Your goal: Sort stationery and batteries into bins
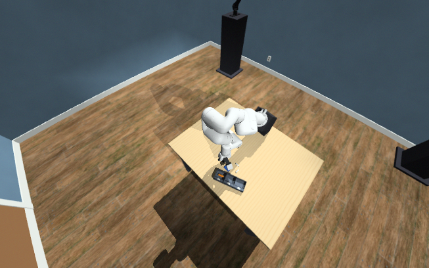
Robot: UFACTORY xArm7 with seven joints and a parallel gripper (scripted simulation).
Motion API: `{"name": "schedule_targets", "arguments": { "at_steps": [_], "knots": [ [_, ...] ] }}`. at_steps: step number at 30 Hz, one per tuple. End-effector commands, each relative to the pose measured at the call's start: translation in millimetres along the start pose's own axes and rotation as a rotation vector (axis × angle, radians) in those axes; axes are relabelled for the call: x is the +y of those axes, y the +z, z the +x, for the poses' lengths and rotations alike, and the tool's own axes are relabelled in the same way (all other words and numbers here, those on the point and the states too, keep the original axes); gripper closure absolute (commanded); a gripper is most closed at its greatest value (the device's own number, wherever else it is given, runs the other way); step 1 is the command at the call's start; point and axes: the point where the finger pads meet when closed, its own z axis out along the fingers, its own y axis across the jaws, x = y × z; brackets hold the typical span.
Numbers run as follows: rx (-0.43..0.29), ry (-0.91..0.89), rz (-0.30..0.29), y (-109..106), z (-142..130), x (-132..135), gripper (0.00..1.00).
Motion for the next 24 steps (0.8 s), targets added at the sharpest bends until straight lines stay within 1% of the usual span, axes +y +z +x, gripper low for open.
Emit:
{"name": "schedule_targets", "arguments": {
  "at_steps": [1,22,24],
  "knots": [
    [0.000,0.000,0.000,-0.1,-0.1,0.0,1.00],
    [0.000,0.000,-0.001,-0.2,0.0,0.1,1.00],
    [0.000,0.000,0.000,-6.7,-0.1,0.0,1.00]
  ]
}}
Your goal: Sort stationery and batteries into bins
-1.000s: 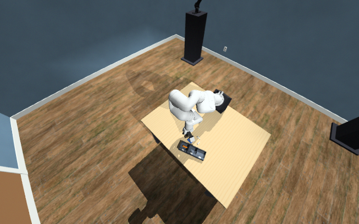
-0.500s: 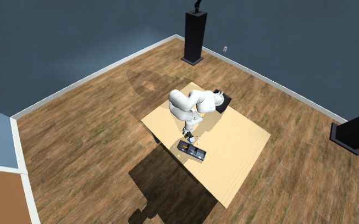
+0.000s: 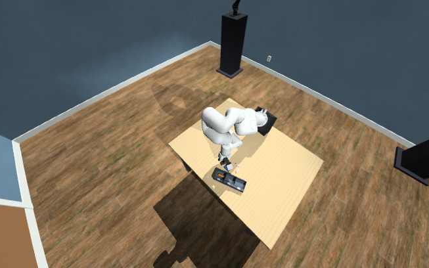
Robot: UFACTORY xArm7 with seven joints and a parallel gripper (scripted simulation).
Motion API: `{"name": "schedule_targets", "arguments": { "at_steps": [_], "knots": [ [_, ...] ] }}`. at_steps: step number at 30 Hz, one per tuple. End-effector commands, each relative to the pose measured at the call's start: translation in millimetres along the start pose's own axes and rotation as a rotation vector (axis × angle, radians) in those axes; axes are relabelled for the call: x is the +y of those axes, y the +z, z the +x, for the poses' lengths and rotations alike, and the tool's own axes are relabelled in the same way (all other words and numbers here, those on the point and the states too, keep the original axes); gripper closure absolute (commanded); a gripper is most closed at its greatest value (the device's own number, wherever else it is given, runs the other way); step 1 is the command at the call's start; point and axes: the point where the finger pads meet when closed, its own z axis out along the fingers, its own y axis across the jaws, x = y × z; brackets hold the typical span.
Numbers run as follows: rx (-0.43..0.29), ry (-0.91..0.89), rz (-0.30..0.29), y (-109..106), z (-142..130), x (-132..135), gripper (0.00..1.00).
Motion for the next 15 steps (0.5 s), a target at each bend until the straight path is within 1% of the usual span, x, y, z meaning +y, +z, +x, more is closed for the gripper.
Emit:
{"name": "schedule_targets", "arguments": {
  "at_steps": [1,11,13,15],
  "knots": [
    [0.000,-0.001,-0.001,-9.9,0.0,0.0,1.00],
    [0.000,0.000,-0.001,-43.2,0.0,0.2,1.00],
    [0.000,0.000,-0.001,-43.2,0.0,0.2,1.00],
    [0.000,0.000,-0.001,-49.9,0.0,0.2,1.00]
  ]
}}
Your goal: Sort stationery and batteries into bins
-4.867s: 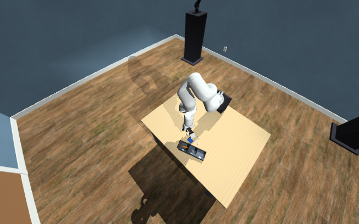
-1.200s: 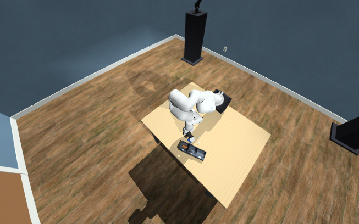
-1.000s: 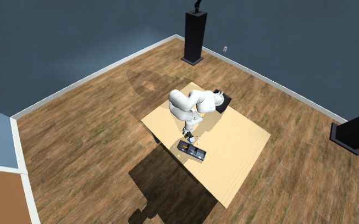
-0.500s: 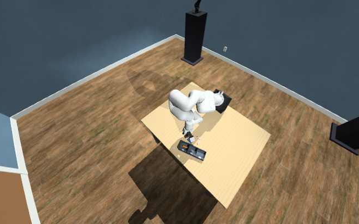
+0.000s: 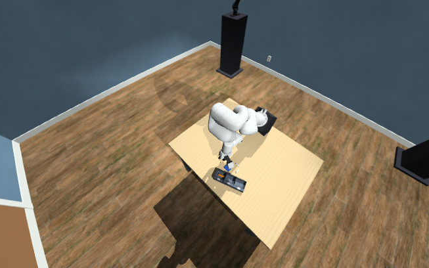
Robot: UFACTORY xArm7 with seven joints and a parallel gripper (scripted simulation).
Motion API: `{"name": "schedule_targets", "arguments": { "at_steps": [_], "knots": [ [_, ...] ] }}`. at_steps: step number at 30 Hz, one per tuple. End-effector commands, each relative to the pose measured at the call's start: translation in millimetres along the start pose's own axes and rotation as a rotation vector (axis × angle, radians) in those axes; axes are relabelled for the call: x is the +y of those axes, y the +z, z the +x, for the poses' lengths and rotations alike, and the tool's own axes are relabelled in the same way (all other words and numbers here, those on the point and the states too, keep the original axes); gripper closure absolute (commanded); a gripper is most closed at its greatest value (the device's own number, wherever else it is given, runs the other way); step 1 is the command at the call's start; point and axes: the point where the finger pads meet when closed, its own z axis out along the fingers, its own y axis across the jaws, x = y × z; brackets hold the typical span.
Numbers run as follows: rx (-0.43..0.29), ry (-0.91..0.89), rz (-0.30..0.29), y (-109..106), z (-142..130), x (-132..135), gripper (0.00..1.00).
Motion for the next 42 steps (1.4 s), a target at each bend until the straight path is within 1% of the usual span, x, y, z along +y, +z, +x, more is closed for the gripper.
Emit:
{"name": "schedule_targets", "arguments": {
  "at_steps": [1,3,24,26,32,42],
  "knots": [
    [0.017,0.003,0.034,-20.2,0.2,1.9,1.00],
    [0.017,0.003,0.034,-26.9,0.1,2.1,1.00],
    [0.017,0.003,0.034,-26.9,0.1,2.1,1.00],
    [0.017,0.003,0.034,-33.6,-0.3,2.3,1.00],
    [0.017,0.003,0.034,-33.6,-0.3,2.3,1.00],
    [0.018,0.002,0.034,-34.5,59.4,10.0,1.00]
  ]
}}
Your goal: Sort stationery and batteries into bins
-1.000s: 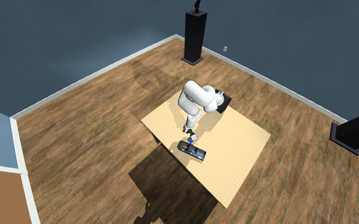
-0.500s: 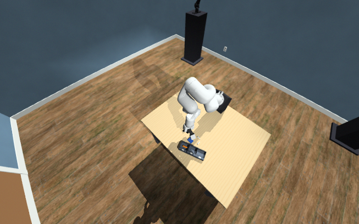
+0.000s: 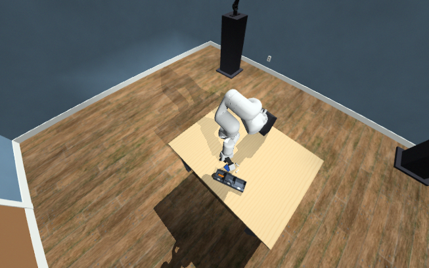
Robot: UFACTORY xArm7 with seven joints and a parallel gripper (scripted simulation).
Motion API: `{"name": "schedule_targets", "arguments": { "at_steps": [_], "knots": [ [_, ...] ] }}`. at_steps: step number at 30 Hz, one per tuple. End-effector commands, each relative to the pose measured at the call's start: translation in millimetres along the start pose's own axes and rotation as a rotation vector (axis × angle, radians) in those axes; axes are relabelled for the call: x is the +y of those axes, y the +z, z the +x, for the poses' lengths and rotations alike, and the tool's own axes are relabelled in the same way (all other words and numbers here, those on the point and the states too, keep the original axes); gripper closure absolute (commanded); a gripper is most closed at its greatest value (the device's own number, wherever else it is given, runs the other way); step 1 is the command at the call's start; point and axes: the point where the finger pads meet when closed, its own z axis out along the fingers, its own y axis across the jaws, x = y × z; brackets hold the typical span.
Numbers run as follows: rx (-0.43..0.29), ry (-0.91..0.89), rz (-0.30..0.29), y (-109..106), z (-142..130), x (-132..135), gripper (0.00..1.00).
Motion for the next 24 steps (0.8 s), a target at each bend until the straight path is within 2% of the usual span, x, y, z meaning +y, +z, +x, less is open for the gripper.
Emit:
{"name": "schedule_targets", "arguments": {
  "at_steps": [1,5,9,12,22,24],
  "knots": [
    [-0.007,0.001,0.003,0.8,35.6,5.4,1.00],
    [-0.007,0.001,0.003,0.9,59.5,8.5,1.00],
    [-0.007,0.001,0.003,0.9,61.6,8.7,1.00],
    [-0.006,-0.149,0.003,1.1,79.5,11.0,1.00],
    [0.004,-0.388,0.005,1.4,139.2,18.5,1.00],
    [0.004,-0.388,0.005,1.4,139.2,18.5,1.00]
  ]
}}
